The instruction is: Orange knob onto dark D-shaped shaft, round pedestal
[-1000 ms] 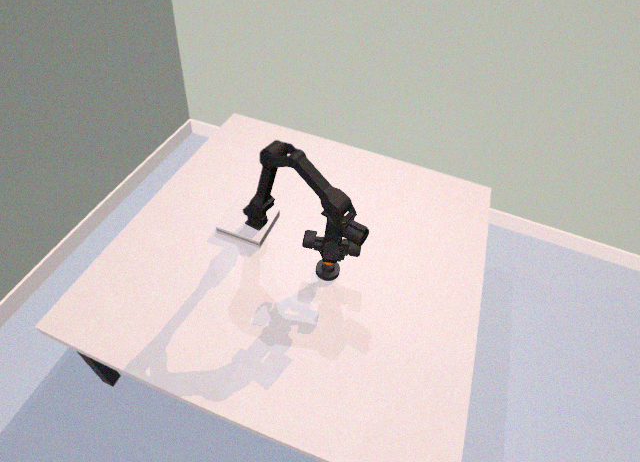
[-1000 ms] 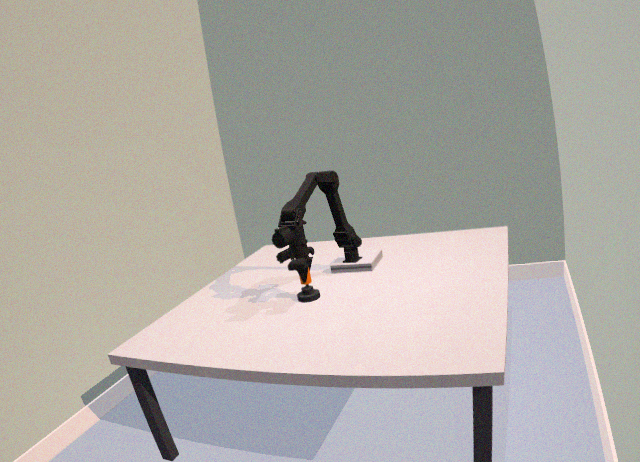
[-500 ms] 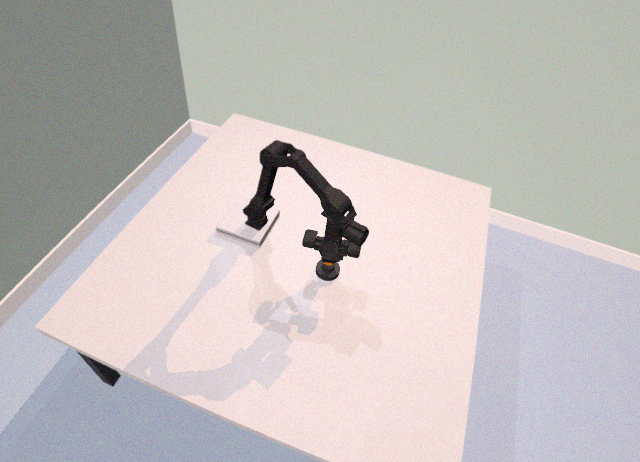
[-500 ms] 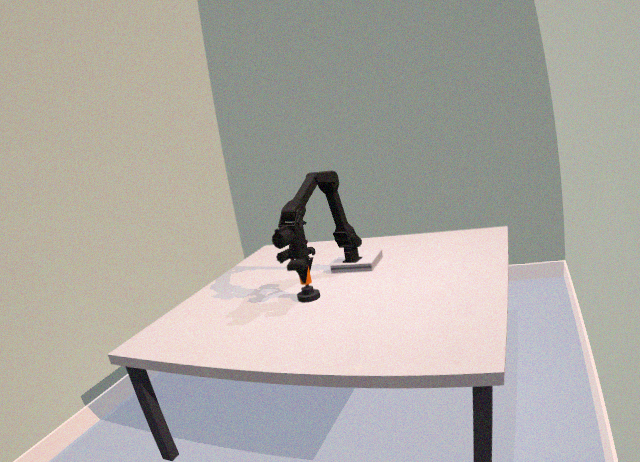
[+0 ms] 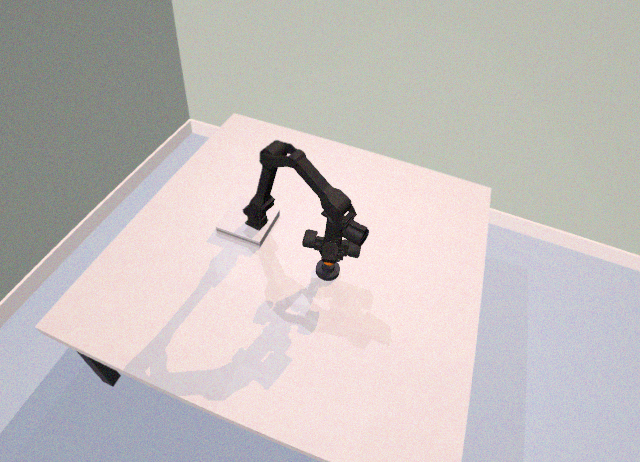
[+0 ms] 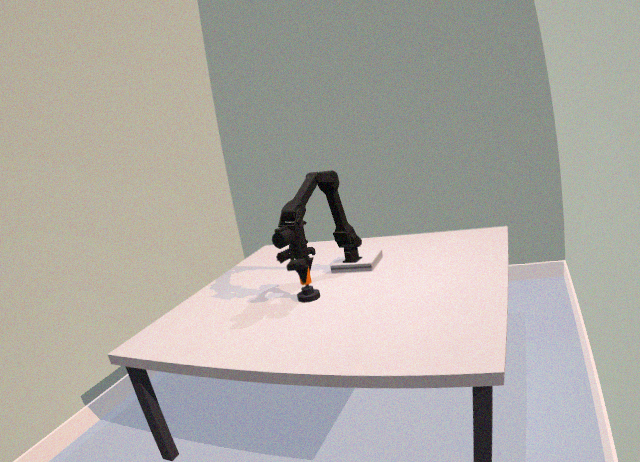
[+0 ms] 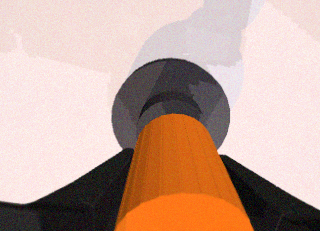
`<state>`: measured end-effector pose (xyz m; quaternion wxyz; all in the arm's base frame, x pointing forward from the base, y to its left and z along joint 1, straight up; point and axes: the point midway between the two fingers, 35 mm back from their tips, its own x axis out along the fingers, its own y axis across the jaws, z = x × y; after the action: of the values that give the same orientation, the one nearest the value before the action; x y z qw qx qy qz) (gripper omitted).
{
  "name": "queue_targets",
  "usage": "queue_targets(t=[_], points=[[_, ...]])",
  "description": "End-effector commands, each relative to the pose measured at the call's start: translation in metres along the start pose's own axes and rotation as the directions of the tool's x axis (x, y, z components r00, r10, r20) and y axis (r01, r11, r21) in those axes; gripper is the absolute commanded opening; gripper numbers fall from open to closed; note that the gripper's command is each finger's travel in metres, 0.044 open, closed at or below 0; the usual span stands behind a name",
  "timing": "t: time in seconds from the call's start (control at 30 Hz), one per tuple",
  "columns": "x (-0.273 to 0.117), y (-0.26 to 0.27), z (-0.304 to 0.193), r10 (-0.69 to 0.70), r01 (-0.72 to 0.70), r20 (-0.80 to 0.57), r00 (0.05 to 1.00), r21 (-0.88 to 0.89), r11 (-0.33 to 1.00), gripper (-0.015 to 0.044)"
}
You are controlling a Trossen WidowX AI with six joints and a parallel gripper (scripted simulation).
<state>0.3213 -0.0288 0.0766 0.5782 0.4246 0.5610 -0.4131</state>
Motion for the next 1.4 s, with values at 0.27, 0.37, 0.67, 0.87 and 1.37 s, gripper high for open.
queue_targets(t=[0.27,0.37,0.67,0.87,1.37], points=[[-0.0043,0.0018,0.0008,0.001,-0.001,0.002,1.000,0.059,0.998,0.0000],[-0.0013,0.0016,0.0007,0.001,-0.001,0.002,1.000,0.059,0.998,0.0000],[0.0004,-0.0005,-0.0001,0.001,-0.001,0.002,1.000,0.059,0.998,0.0000],[0.0009,-0.0020,-0.0007,0.001,-0.001,0.002,1.000,0.059,0.998,0.0000],[-0.0033,-0.0004,0.0000,0.001,-0.001,0.002,1.000,0.059,0.998,0.0000]])
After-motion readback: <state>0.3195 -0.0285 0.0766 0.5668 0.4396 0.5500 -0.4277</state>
